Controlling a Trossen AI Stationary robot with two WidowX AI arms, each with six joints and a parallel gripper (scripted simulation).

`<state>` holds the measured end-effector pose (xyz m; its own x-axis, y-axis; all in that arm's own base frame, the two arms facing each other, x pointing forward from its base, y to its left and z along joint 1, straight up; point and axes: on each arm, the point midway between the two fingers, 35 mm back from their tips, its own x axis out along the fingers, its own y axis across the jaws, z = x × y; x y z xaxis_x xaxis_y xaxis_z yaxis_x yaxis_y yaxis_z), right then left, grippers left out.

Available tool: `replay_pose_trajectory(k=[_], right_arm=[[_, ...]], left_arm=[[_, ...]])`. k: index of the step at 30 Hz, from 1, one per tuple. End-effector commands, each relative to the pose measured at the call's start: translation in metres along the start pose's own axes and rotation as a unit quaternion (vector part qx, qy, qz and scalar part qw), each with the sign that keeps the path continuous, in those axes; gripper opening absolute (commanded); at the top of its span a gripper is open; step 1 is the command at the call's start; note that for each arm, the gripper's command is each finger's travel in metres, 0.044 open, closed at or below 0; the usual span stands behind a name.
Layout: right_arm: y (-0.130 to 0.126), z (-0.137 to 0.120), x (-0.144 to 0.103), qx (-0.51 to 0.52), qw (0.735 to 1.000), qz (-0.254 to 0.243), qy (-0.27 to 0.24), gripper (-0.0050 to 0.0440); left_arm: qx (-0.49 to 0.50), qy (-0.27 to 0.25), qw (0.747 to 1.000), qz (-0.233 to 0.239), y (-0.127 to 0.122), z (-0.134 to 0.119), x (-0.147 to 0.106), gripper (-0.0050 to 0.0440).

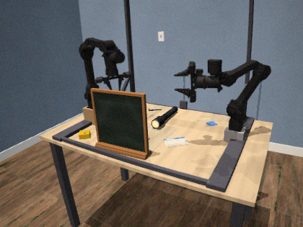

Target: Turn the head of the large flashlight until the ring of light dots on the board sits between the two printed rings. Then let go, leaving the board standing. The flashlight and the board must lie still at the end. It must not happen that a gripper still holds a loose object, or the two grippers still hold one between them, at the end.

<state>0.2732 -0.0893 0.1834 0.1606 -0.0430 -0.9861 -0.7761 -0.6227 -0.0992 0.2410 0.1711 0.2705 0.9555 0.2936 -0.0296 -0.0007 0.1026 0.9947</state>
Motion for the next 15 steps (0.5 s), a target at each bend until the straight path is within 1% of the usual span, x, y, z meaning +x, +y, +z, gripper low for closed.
replay_pose_trajectory(k=[1,5,7,11,15], right_arm=[[-0.01,-0.004,-0.009,0.074,0.995,-0.04,0.048,0.0168],[-0.02,-0.008,-0.01,0.139,0.985,-0.074,0.075,0.0168],[-0.02,-0.008,-0.01,0.139,0.985,-0.074,0.075,0.0168],[-0.029,-0.01,-0.013,0.203,0.968,-0.113,0.095,0.0168],[-0.038,-0.013,-0.018,0.266,0.945,-0.156,0.11,0.0168]], left_arm=[[-0.04,-0.011,0.999,0.012,0.013,0.012,0.005,0.0334],[-0.082,-0.021,0.996,0.013,0.017,0.023,0.01,0.0334],[-0.082,-0.021,0.996,0.013,0.017,0.023,0.01,0.0334],[-0.124,-0.032,0.992,0.013,0.02,0.034,0.014,0.0334],[-0.166,-0.042,0.985,0.013,0.023,0.045,0.017,0.0334]])
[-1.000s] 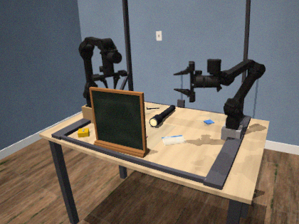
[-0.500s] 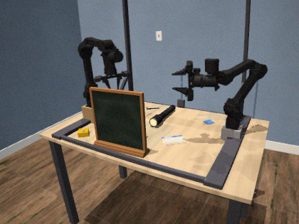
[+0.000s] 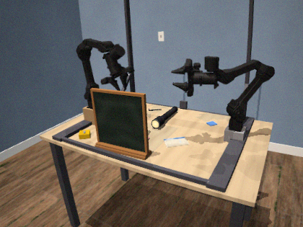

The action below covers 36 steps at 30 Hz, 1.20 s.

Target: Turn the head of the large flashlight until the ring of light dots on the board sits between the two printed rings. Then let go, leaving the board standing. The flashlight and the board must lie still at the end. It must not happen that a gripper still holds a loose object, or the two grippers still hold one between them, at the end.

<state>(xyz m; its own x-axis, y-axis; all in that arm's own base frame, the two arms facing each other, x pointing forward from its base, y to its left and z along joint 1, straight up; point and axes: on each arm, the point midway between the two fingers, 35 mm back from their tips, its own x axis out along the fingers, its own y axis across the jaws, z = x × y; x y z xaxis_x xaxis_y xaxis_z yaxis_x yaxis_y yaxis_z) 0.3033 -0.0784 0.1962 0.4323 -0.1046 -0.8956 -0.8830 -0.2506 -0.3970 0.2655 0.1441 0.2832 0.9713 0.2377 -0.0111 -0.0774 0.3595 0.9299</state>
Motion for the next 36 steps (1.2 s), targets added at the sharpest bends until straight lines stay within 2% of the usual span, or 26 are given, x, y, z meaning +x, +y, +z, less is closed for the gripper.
replay_pose_trajectory(k=[1,7,9,11,17,24,26,36], right_arm=[[-0.012,0.001,-0.008,0.071,0.996,-0.053,0.019,0.0168],[-0.026,0.004,-0.014,0.172,0.978,-0.118,0.024,0.0168],[-0.026,0.004,-0.014,0.172,0.978,-0.118,0.024,0.0168],[-0.031,0.005,-0.016,0.205,0.969,-0.14,0.022,0.0168],[-0.044,0.009,-0.025,0.3,0.932,-0.205,0.004,0.0168],[-0.058,0.015,-0.038,0.404,0.872,-0.276,-0.036,0.0168],[-0.058,0.015,-0.038,0.404,0.872,-0.276,-0.036,0.0168],[-0.073,0.025,-0.062,0.53,0.758,-0.358,-0.127,0.0168]], left_arm=[[-0.04,-0.015,0.999,0.009,0.01,0.017,0.004,0.0334],[-0.105,-0.029,0.994,0.005,0.008,0.033,0.009,0.0334],[-0.105,-0.029,0.994,0.005,0.008,0.033,0.009,0.0334],[-0.127,-0.034,0.991,0.003,0.007,0.039,0.011,0.0334],[-0.193,-0.047,0.98,-0.004,0.005,0.056,0.015,0.0334],[-0.269,-0.062,0.961,-0.014,0.003,0.076,0.018,0.0334],[-0.269,-0.062,0.961,-0.014,0.003,0.076,0.018,0.0334],[-0.375,-0.08,0.923,-0.032,-0.001,0.106,0.019,0.0334]])
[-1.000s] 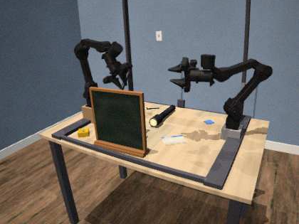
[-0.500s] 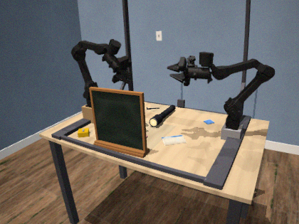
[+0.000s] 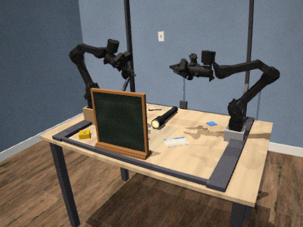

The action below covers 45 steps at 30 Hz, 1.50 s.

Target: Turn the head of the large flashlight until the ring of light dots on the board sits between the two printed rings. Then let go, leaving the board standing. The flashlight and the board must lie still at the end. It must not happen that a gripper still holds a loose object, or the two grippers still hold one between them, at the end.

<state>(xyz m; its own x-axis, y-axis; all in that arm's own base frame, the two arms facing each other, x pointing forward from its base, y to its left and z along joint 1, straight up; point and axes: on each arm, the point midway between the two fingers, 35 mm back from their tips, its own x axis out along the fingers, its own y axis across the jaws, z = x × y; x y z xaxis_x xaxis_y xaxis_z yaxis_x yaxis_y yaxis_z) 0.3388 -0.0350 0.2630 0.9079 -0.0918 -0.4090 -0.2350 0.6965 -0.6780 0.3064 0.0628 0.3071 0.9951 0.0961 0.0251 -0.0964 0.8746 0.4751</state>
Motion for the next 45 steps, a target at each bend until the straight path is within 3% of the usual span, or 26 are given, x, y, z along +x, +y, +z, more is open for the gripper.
replay_pose_trajectory(k=[1,11,22,33,34,45], right_arm=[[-0.005,0.013,-0.01,0.078,0.996,-0.03,-0.044,0.0168],[-0.008,0.033,-0.026,0.222,0.965,-0.055,-0.127,0.0168],[-0.013,0.056,-0.054,0.398,0.882,-0.051,-0.245,0.0168],[-0.012,0.054,-0.052,0.384,0.891,-0.052,-0.236,0.0168],[-0.012,0.054,-0.051,0.384,0.891,-0.052,-0.236,0.0168],[-0.013,0.055,-0.051,0.384,0.891,-0.053,-0.236,0.0168]], left_arm=[[-0.046,-0.018,0.999,-0.003,-0.005,0.019,0.001,0.0334],[-0.137,-0.028,0.99,-0.02,-0.022,0.035,0.003,0.0334],[-0.255,-0.036,0.966,-0.041,-0.044,0.055,0.002,0.0334],[-0.244,-0.034,0.968,-0.043,-0.045,0.052,0.002,0.0334],[-0.244,-0.034,0.968,-0.043,-0.045,0.052,0.002,0.044],[-0.245,-0.032,0.968,-0.043,-0.045,0.05,0.003,0.044]])
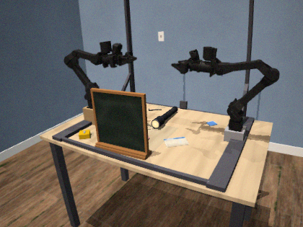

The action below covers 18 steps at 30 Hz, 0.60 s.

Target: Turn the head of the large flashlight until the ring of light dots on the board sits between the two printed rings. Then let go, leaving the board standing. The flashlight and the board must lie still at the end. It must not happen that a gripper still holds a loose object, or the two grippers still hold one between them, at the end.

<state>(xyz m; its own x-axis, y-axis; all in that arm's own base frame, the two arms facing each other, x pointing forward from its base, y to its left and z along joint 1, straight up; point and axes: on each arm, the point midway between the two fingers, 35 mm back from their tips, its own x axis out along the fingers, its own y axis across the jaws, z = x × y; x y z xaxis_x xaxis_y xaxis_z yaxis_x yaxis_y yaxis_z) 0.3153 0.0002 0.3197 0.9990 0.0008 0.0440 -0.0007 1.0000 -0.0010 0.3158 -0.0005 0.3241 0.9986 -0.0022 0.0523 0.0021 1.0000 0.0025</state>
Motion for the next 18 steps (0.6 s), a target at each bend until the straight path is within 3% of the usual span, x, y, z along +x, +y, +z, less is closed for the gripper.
replay_pose_trajectory(k=[1,6,13,18], right_arm=[[-0.001,0.007,0.0,-0.003,1.0,-0.002,-0.007,0.0168],[-0.001,0.008,0.0,-0.003,1.0,-0.002,-0.009,0.0168],[-0.001,0.008,0.0,-0.003,1.0,-0.002,-0.009,0.0168],[-0.001,0.008,0.0,-0.003,1.0,-0.002,-0.009,0.0168]], left_arm=[[0.0,-0.007,1.0,0.0,0.0,0.006,-0.001,0.044],[0.007,-0.001,1.0,-0.002,-0.001,0.008,0.004,0.044],[0.052,0.052,0.997,-0.016,-0.009,0.004,0.028,0.044],[0.107,0.121,0.986,-0.04,-0.019,-0.011,0.053,0.044]])
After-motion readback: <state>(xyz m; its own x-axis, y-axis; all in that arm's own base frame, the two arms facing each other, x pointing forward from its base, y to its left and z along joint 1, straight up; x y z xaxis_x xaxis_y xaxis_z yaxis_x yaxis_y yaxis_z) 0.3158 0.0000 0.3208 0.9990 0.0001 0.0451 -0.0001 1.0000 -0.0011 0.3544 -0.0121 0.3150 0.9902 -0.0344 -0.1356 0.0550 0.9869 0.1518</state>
